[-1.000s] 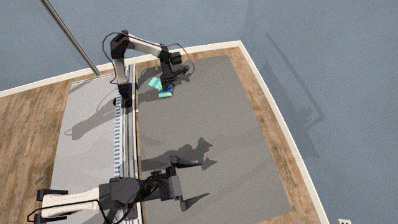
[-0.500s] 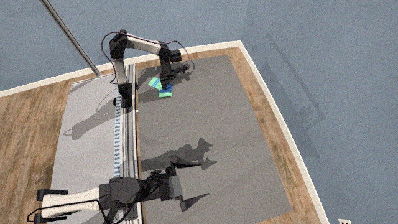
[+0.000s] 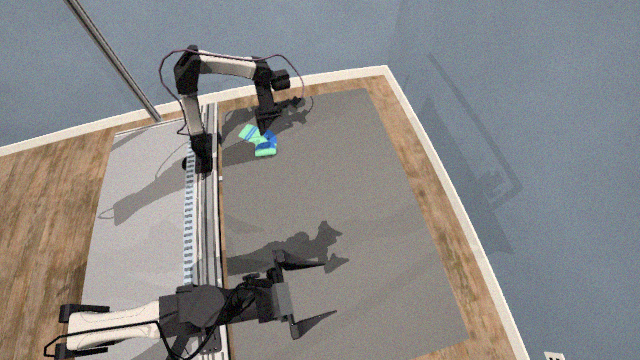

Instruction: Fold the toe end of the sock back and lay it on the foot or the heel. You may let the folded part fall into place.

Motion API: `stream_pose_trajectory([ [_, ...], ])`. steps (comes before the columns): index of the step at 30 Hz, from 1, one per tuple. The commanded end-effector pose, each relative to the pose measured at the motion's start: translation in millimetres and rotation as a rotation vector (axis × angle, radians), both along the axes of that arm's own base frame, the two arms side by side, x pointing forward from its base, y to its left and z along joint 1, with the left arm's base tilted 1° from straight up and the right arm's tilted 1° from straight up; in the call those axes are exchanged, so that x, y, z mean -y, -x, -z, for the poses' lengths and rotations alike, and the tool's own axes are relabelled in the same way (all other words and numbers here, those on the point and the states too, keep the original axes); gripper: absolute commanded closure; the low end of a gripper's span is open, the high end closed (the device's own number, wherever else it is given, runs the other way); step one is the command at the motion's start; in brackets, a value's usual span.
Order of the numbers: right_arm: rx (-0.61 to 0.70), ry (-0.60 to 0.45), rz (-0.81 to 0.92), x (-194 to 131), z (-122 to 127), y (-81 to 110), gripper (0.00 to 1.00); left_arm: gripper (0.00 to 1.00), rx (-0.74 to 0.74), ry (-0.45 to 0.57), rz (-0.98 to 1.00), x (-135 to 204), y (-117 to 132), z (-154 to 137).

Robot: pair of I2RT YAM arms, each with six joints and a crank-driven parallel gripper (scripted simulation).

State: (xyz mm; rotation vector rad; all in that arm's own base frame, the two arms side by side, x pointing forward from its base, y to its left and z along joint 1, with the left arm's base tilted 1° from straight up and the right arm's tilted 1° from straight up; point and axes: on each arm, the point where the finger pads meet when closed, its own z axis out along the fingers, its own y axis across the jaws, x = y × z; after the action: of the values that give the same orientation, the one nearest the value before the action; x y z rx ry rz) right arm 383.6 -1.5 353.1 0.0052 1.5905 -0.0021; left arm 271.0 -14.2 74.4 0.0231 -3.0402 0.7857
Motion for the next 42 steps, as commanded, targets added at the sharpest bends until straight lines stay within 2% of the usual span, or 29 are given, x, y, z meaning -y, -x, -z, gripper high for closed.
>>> stream_pose_trajectory([
  [1,0.020,0.002,-0.005,-2,-7,1.1,0.00,0.60,0.016,-0.012,0.005,-7,-2,-10],
  [17,0.020,0.002,-0.005,-2,-7,1.1,0.00,0.60,0.025,-0.014,0.009,-5,-5,-9],
  [18,0.033,0.002,-0.006,-2,-12,1.9,0.00,0.60,0.122,-0.055,0.003,-6,-21,-17],
  [19,0.039,0.003,-0.007,-2,-14,2.2,0.00,0.60,0.115,-0.068,-0.002,-7,-17,-8],
  [20,0.044,0.003,-0.009,-3,-16,2.6,0.00,0.60,0.149,-0.092,-0.005,-9,-22,-7],
  [25,0.080,0.006,-0.020,-7,-29,2.4,0.00,0.60,0.398,-0.233,-0.035,-20,-64,-22],
  [28,0.101,0.008,-0.020,-6,-37,3.4,0.00,0.60,0.510,-0.281,-0.051,-22,-78,-36],
  [30,0.101,0.008,-0.020,-6,-37,3.4,0.00,0.60,0.510,-0.281,-0.051,-22,-78,-36],
  [31,0.055,0.007,-0.007,-2,-20,1.0,0.00,0.60,0.546,-0.294,-0.057,-22,-84,-41],
  [32,0.099,0.010,-0.006,-1,-35,-1.6,0.00,0.60,0.584,-0.305,-0.061,-22,-87,-47],
  [42,0.119,0.009,-0.020,-5,-42,1.6,0.00,0.60,0.934,-0.397,-0.145,-22,-122,-118],
])
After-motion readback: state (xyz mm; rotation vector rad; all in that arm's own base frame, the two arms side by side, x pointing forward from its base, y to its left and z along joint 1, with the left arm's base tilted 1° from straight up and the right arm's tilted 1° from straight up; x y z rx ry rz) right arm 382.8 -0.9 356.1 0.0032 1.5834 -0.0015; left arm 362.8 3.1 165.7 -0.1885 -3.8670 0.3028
